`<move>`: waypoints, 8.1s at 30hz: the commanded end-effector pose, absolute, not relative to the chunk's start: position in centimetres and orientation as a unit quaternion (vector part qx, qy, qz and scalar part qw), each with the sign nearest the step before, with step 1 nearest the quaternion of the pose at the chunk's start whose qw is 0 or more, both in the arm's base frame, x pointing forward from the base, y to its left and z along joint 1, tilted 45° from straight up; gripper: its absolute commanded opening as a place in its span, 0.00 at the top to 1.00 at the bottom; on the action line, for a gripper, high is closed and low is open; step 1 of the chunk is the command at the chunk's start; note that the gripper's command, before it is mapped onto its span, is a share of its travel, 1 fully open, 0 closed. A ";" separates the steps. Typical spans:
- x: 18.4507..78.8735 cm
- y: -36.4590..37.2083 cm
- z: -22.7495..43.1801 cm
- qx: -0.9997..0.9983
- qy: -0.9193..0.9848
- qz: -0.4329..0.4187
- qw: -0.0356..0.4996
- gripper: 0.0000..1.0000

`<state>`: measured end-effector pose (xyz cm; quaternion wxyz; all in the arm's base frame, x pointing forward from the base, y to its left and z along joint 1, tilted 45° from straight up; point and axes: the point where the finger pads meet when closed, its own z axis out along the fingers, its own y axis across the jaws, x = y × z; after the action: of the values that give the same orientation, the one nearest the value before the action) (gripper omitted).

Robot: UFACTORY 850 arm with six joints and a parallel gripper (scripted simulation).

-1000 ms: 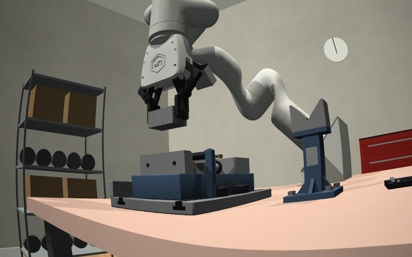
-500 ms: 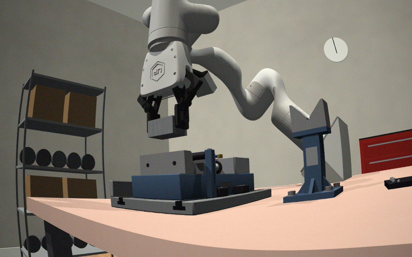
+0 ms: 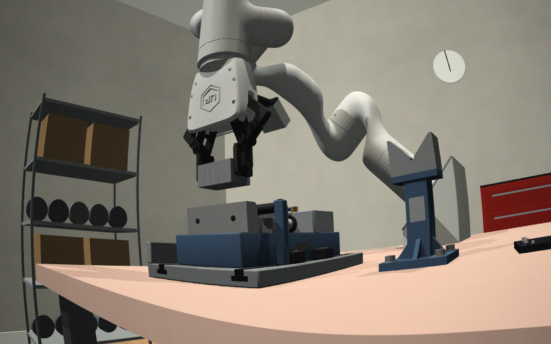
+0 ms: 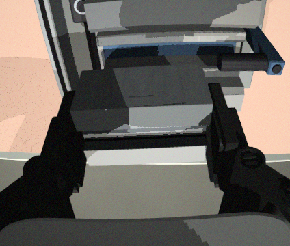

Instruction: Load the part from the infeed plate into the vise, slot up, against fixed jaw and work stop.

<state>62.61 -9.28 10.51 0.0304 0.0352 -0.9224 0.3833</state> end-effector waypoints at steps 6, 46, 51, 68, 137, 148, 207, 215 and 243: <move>62.7 -9.2 10.6 0.035 -0.923 0.383 0.030 1.00; 62.7 -9.2 10.6 0.035 -0.923 0.383 0.029 1.00; 62.7 -9.2 10.6 0.034 -0.923 0.383 0.029 1.00; 62.7 -9.2 10.6 0.034 -0.923 0.383 0.029 1.00; 62.7 -9.3 10.5 0.032 -0.923 0.383 0.028 1.00; 62.7 -9.6 10.2 0.032 -0.923 0.383 0.028 1.00; 62.6 -10.9 8.9 0.032 -0.923 0.383 0.028 1.00; 62.6 -11.0 8.9 0.032 -0.923 0.383 0.028 1.00; 62.6 -11.3 8.5 0.032 -0.923 0.383 0.028 1.00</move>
<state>62.54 -11.33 8.48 0.0292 0.0323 -0.9226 0.3834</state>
